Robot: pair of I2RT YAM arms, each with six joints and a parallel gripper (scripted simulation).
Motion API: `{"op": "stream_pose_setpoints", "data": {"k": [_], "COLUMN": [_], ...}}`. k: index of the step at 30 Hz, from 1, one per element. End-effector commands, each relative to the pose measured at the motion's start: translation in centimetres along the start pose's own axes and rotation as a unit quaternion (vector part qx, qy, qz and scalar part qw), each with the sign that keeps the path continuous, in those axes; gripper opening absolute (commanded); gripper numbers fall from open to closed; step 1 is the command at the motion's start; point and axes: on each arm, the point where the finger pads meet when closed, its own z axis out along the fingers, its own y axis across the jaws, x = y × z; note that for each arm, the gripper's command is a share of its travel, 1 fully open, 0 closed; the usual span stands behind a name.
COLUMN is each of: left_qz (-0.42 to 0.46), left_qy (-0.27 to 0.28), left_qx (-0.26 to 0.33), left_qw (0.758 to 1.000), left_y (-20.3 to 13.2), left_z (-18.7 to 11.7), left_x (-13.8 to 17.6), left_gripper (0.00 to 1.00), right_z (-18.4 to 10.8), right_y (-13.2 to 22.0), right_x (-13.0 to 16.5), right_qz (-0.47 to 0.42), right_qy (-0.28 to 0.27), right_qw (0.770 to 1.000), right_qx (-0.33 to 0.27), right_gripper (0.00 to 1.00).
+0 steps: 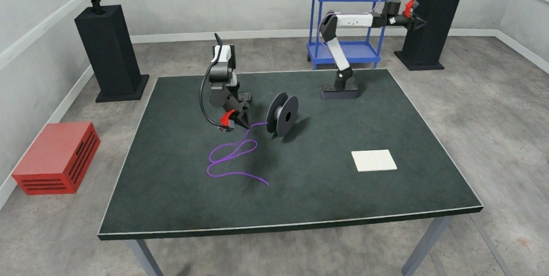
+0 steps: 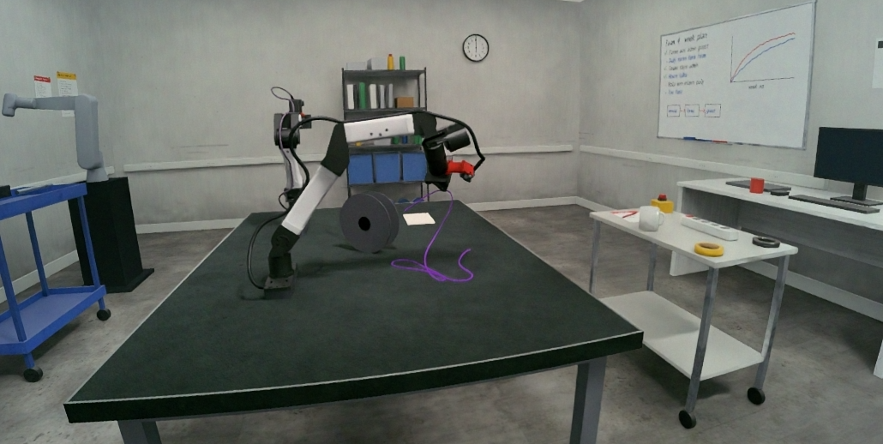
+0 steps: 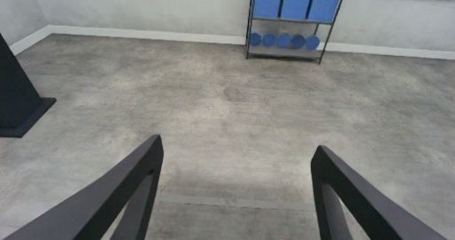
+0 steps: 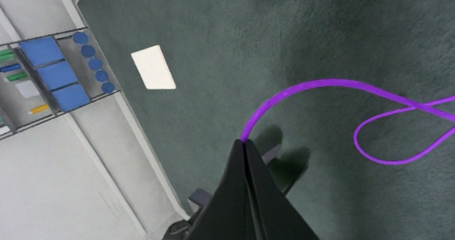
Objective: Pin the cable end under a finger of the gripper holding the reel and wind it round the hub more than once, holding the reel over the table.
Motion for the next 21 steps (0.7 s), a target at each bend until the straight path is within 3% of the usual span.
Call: {"op": "stream_pose_setpoints", "data": {"k": [1,12,21], "left_qz": [-0.004,-0.006,-0.007], "left_qy": [0.004,0.013,0.03], "left_qx": [-0.005,0.009,0.055], "left_qw": [1.0,1.0,0.998], "left_y": [0.1,-1.0,-4.9], "left_z": [0.2,0.5,0.4], "left_x": [0.6,1.2,2.2], "left_gripper": [0.75,0.75,0.75], "right_z": [0.1,0.1,0.1], "right_y": [0.1,0.1,0.1], "right_x": [0.0,0.0,0.0], "right_qz": [-0.003,-0.003,-0.003], "right_qy": [0.004,0.004,0.004], "right_qw": [1.0,1.0,1.0], "right_qx": [-0.002,-0.002,-0.002], "right_gripper": [0.0,0.0,0.0]}}
